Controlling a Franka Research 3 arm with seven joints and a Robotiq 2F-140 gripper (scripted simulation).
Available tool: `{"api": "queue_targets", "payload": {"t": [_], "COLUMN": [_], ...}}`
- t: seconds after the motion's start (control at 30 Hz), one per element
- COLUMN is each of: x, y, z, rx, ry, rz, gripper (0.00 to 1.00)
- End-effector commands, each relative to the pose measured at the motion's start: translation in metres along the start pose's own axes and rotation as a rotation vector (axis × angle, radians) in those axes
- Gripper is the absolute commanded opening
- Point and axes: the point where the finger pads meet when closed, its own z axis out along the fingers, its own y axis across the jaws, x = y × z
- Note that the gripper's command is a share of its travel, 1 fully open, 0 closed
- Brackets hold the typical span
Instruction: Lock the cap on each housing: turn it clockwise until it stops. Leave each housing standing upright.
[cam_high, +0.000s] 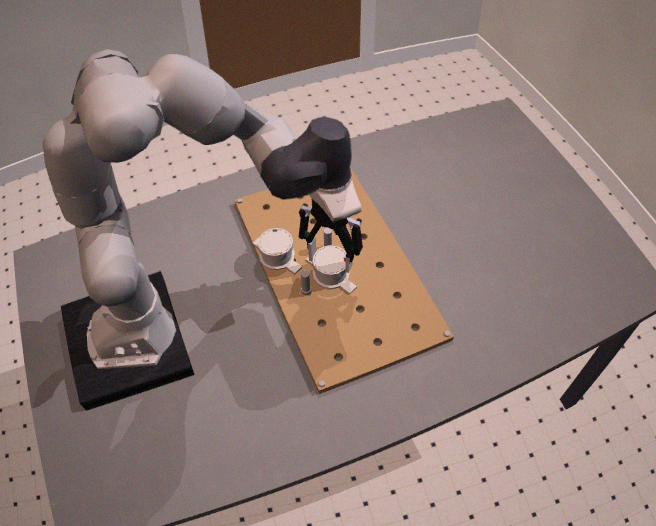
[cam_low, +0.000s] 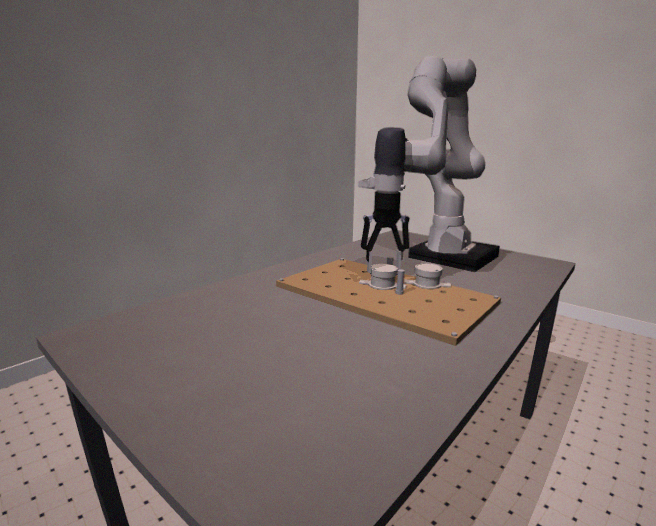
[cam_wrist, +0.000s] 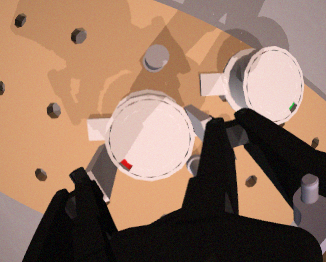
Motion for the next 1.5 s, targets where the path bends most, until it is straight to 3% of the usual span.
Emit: {"api": "queue_targets", "payload": {"t": [0.0, 0.73, 1.47], "x": [-0.001, -0.001, -0.001], "y": [0.008, 0.03, 0.035], "z": [0.001, 0.001, 0.001], "rx": [-0.001, -0.001, -0.001], "ry": [0.002, 0.002, 0.002], "rz": [0.017, 0.017, 0.017], "gripper": [0.1, 0.1, 0.1]}}
